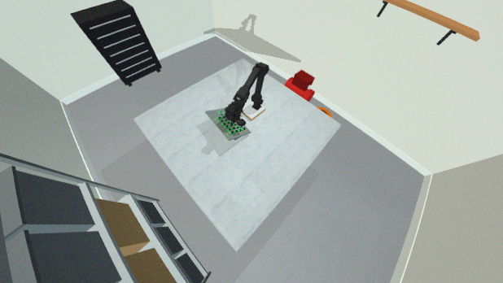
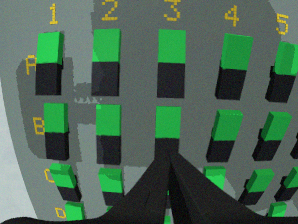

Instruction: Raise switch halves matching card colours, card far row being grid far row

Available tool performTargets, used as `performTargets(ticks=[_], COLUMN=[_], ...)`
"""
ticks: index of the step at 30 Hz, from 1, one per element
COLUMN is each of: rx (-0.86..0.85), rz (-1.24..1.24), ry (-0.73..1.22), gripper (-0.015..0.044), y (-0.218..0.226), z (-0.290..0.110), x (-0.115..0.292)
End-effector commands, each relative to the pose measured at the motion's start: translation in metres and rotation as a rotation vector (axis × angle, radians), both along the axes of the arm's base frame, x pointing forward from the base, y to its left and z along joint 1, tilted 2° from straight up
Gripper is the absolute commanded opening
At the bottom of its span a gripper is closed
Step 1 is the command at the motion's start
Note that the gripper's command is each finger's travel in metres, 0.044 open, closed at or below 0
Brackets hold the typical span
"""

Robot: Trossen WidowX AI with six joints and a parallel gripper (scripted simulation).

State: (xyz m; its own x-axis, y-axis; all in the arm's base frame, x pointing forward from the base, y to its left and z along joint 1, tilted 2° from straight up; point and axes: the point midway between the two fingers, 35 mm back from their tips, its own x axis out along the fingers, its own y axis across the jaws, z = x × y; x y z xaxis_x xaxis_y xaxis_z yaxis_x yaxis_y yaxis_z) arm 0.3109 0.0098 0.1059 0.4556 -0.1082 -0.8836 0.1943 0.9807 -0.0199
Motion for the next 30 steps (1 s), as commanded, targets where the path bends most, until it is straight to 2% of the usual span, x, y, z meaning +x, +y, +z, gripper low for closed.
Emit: performTargets(ticks=[1,30], rx=[0.001,0.000], rz=[0.004,0.004], ry=[0.001,0.001], gripper=[0.0000,0.0000], y=[0.0003,0.0000], z=[-0.0007,-0.0034], x=[0.0001,0.0015])
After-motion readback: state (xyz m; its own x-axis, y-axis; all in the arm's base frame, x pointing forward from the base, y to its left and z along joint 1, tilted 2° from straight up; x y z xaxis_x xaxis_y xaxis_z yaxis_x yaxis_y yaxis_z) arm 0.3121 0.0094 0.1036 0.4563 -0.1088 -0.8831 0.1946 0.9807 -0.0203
